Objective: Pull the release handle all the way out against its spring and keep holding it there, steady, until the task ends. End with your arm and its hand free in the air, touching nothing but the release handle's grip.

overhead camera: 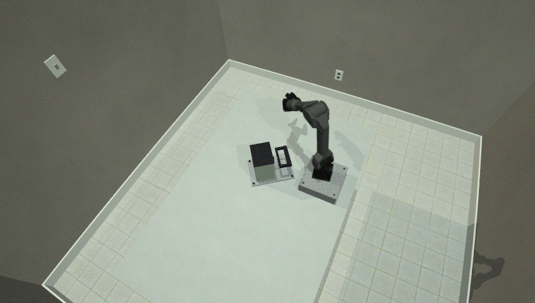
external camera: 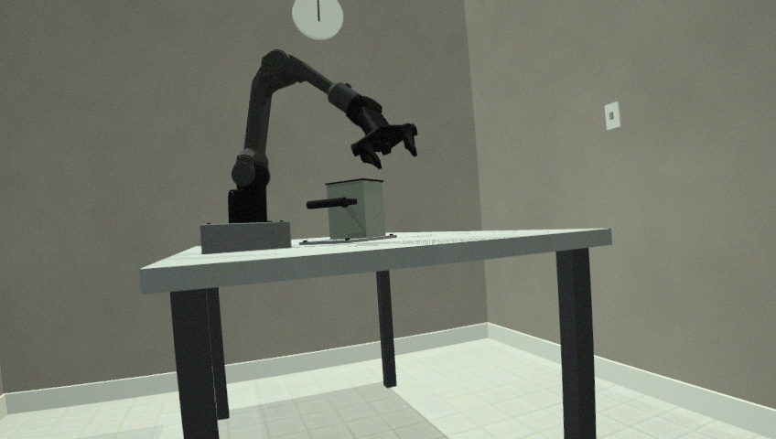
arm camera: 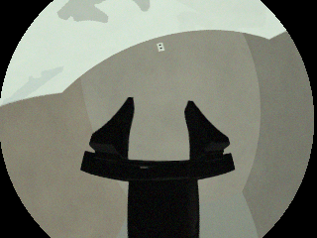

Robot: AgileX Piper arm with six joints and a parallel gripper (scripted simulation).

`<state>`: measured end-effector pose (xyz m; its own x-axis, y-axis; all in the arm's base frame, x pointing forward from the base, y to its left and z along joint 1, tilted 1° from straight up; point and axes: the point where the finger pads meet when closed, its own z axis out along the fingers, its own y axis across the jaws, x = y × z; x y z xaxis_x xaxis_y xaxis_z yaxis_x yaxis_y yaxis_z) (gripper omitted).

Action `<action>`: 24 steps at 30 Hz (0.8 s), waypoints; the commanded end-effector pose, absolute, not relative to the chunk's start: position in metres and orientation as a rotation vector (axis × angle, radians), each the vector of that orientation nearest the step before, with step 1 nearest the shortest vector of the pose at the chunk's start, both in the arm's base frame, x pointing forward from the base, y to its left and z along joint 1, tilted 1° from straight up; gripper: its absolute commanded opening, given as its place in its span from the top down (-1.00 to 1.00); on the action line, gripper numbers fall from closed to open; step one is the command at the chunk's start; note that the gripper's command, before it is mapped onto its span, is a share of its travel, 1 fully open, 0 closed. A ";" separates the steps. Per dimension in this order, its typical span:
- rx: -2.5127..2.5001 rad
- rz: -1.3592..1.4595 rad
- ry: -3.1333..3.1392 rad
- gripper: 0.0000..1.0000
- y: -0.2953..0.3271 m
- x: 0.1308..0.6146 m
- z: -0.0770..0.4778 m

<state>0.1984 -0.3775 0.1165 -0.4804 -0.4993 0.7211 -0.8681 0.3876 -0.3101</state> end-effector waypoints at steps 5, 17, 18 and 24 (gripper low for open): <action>1.168 0.930 -2.127 -1.00 -0.378 0.198 0.117; 1.168 0.930 -2.127 -1.00 -0.378 0.198 0.117; 1.168 0.930 -2.128 -1.00 -0.378 0.198 0.117; 1.078 0.953 -2.216 -1.00 -0.367 0.199 0.119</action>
